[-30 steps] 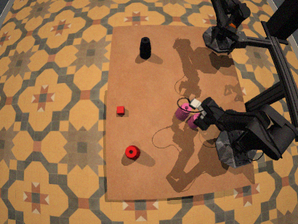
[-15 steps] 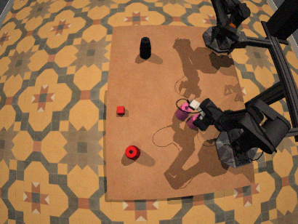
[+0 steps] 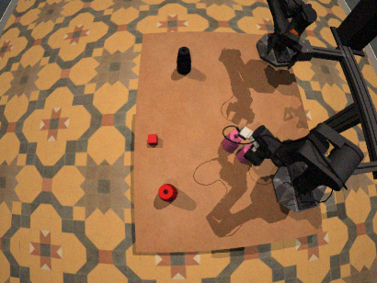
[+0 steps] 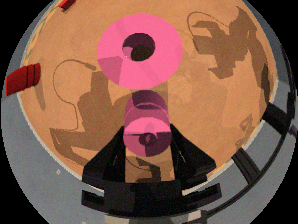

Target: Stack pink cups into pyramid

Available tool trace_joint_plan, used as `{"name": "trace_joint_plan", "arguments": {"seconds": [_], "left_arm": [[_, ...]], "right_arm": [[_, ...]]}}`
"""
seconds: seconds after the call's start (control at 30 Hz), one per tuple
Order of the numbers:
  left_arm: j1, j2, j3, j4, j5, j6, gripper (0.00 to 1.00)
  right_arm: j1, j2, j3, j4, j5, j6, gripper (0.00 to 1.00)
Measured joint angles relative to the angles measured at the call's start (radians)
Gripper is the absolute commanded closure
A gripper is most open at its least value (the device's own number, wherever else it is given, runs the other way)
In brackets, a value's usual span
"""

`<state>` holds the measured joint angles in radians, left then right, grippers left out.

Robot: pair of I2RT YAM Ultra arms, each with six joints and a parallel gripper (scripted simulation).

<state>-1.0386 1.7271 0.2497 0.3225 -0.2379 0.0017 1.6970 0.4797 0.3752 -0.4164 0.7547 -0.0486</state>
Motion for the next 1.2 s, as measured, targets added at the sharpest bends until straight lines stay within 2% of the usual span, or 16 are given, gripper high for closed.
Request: {"name": "trace_joint_plan", "arguments": {"seconds": [0.53,0.7,0.77,0.9,1.1,1.2], "left_arm": [[0.006,0.04,0.0,0.053,0.003,0.006,1.0],[0.006,0.04,0.0,0.055,0.003,0.006,0.43],[0.006,0.04,0.0,0.055,0.003,0.006,0.43],[0.006,0.04,0.0,0.055,0.003,0.006,0.0],[0.006,0.031,-0.003,0.05,0.003,0.004,0.0],[0.0,-0.031,-0.017,0.012,0.0,-0.002,0.0]], "right_arm": [[0.0,0.0,0.0,0.0,0.0,0.0,0.0],[0.0,0.0,0.0,0.0,0.0,0.0,0.0],[0.0,0.0,0.0,0.0,0.0,0.0,0.0],[0.0,0.0,0.0,0.0,0.0,0.0,0.0],[0.0,0.0,0.0,0.0,0.0,0.0,0.0],[0.0,0.0,0.0,0.0,0.0,0.0,0.0]]}}
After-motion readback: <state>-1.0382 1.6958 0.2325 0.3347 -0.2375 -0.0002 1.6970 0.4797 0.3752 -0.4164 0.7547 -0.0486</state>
